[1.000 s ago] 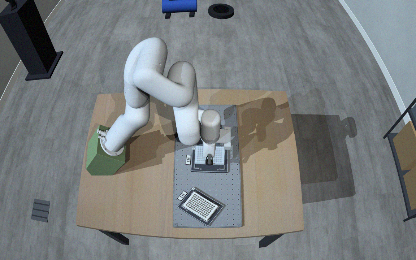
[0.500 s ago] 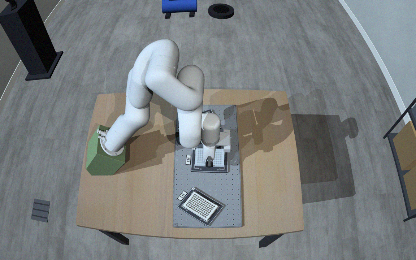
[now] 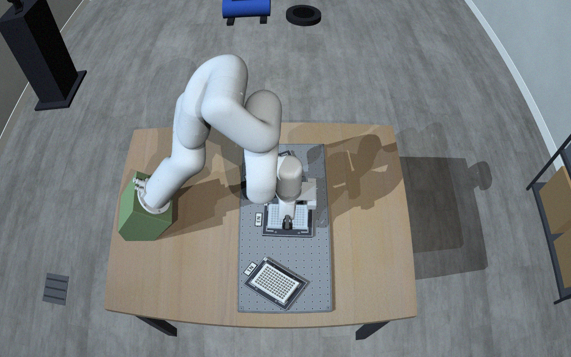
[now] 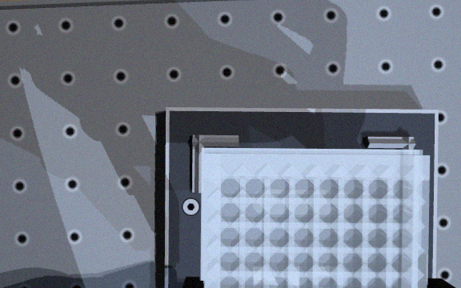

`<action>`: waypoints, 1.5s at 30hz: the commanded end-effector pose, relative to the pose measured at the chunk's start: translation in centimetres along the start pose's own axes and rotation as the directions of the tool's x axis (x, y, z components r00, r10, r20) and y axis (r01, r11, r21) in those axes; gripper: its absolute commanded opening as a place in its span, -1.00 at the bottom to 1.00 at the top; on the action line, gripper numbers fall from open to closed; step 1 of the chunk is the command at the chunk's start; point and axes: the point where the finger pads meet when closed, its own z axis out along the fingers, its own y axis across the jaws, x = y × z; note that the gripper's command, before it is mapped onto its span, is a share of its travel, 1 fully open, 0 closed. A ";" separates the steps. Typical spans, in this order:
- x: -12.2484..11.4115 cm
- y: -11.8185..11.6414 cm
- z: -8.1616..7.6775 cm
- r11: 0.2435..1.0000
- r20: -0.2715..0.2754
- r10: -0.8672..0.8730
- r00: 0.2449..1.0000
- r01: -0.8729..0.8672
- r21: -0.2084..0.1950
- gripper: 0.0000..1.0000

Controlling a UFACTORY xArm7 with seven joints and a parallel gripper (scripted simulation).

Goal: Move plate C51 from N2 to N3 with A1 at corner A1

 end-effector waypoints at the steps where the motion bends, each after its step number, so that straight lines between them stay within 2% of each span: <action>1: 0.1 0.0 0.0 1.000 -0.002 0.000 1.000 0.000 0.000 -1.00; 25: 0.1 0.0 1.3 1.000 -0.002 0.000 1.000 0.000 0.000 -1.00; 44: 0.1 0.0 1.3 1.000 -0.002 0.000 1.000 0.000 0.000 -1.00; 45: 0.1 0.0 1.4 1.000 -0.002 0.000 1.000 0.000 0.000 1.00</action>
